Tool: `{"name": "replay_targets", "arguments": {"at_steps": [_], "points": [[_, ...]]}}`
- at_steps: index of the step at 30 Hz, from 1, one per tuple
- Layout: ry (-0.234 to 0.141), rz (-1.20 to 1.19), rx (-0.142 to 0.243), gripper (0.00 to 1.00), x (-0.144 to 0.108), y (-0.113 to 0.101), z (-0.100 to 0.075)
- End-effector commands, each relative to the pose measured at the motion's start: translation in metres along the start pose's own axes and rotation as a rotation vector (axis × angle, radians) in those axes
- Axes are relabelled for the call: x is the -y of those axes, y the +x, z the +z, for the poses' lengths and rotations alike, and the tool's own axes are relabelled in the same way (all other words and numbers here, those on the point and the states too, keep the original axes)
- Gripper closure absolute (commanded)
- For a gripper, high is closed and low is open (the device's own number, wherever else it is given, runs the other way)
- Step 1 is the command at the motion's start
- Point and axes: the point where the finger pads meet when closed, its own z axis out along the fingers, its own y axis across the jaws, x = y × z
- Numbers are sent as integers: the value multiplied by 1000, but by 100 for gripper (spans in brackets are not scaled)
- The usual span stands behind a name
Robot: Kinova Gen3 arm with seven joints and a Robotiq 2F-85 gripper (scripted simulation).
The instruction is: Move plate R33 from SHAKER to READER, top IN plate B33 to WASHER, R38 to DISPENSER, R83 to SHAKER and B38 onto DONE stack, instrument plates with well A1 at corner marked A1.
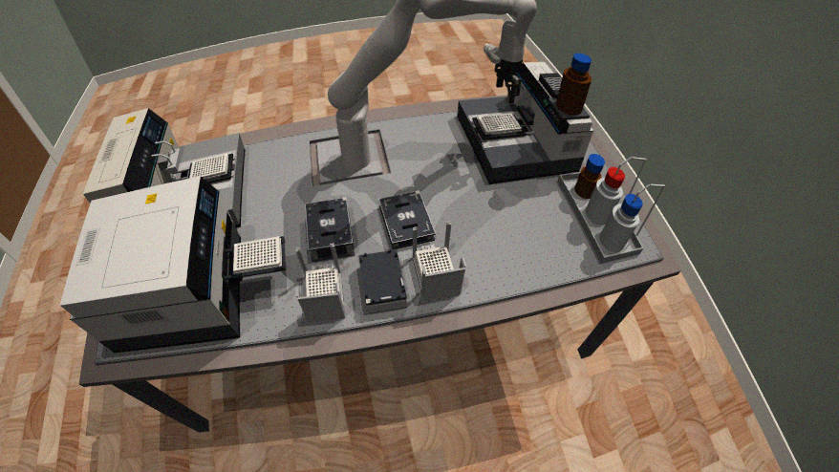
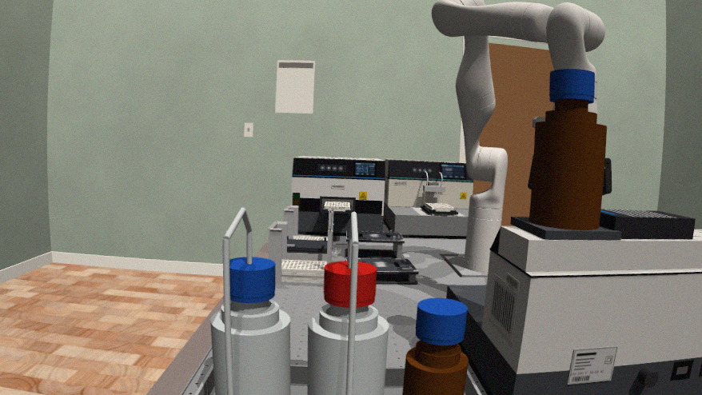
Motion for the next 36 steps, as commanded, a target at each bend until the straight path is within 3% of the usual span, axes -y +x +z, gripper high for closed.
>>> {"name": "replay_targets", "arguments": {"at_steps": [1, 36], "points": [[5, 8, 0, 0, 4, 1, 7], [5, 4, 0, 0, 2, 2, 48]]}}
